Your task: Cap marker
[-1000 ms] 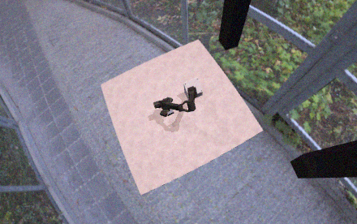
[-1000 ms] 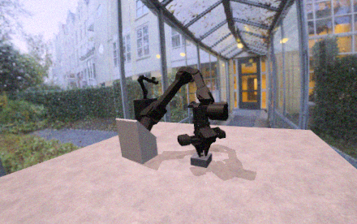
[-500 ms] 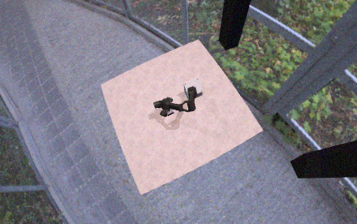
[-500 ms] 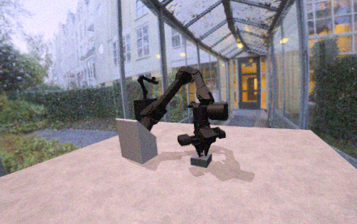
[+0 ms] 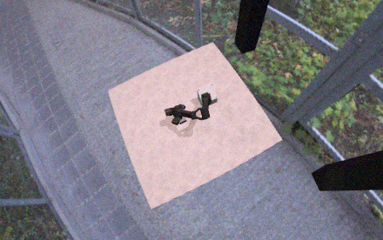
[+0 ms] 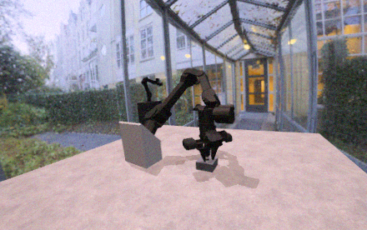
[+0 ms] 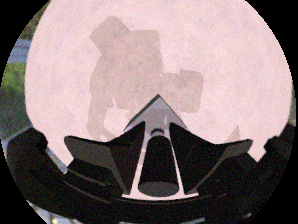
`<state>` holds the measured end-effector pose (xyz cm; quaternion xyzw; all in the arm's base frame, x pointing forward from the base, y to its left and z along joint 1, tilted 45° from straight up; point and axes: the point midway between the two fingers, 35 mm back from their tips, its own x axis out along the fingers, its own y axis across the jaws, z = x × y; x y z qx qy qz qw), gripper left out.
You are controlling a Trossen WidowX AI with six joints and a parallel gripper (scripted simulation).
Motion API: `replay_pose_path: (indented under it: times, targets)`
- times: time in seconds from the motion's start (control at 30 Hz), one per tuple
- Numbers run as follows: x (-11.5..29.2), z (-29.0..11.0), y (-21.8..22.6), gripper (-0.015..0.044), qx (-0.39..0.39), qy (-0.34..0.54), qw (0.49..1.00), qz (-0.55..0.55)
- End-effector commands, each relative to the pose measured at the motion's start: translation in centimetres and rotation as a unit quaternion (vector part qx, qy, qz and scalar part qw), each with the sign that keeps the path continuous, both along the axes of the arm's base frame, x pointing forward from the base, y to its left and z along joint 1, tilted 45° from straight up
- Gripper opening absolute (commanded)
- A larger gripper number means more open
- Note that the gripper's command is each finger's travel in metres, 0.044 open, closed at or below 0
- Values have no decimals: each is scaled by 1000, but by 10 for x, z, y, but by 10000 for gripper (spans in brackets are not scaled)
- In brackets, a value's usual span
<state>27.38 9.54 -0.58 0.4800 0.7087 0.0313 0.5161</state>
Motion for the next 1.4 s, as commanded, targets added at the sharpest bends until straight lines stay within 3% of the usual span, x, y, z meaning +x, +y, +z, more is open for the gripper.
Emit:
replay_pose_path:
  times: [0.0, 0.27, 0.5, 0.6, 0.77, 0.93, 1.17, 1.37]
  targets:
    - [-1, -1, 0, 236, -4, 2, 1000, 2]
    - [-1, -1, 0, 440, -4, 2, 1000, 2]
    - [3, 51, -53, 440, -3, 0, 1000, -1]
    - [3, 53, -54, 440, -3, 0, 1000, -1]
    - [1, 62, -59, 309, -3, -108, 988, 113]
    - [-2, 74, -65, 177, 1, -252, 931, 266]
    - [-2, 76, -66, 0, 2, -271, 919, 286]
    - [-2, 76, -66, 0, 2, -271, 919, 286]
